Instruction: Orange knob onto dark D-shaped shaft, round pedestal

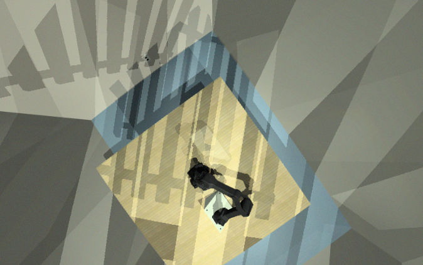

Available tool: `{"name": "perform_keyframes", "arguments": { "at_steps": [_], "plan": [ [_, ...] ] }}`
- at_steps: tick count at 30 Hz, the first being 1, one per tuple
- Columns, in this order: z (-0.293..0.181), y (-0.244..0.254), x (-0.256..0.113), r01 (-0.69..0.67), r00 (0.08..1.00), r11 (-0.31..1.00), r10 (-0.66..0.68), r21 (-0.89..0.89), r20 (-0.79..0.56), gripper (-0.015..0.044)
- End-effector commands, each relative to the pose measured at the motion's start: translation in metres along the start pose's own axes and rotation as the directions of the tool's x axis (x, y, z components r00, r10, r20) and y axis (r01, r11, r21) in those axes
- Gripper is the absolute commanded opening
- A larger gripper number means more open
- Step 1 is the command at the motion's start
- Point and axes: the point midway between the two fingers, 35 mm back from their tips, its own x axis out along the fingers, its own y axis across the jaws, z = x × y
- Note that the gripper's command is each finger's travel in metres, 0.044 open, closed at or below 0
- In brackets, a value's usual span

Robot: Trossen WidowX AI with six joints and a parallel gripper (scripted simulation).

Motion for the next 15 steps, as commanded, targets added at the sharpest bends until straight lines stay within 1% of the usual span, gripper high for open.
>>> {"name": "perform_keyframes", "arguments": {
  "at_steps": [1, 15],
  "plan": [
    [0.0004, 0.0002, 0.0002, 0.002, 1.000, 1.000, -0.002, -0.018, 0.000, 0.0000],
    [0.0006, 0.0003, 0.0021, 0.002, 1.000, 1.000, -0.002, -0.018, 0.000, 0.0000]
  ]
}}
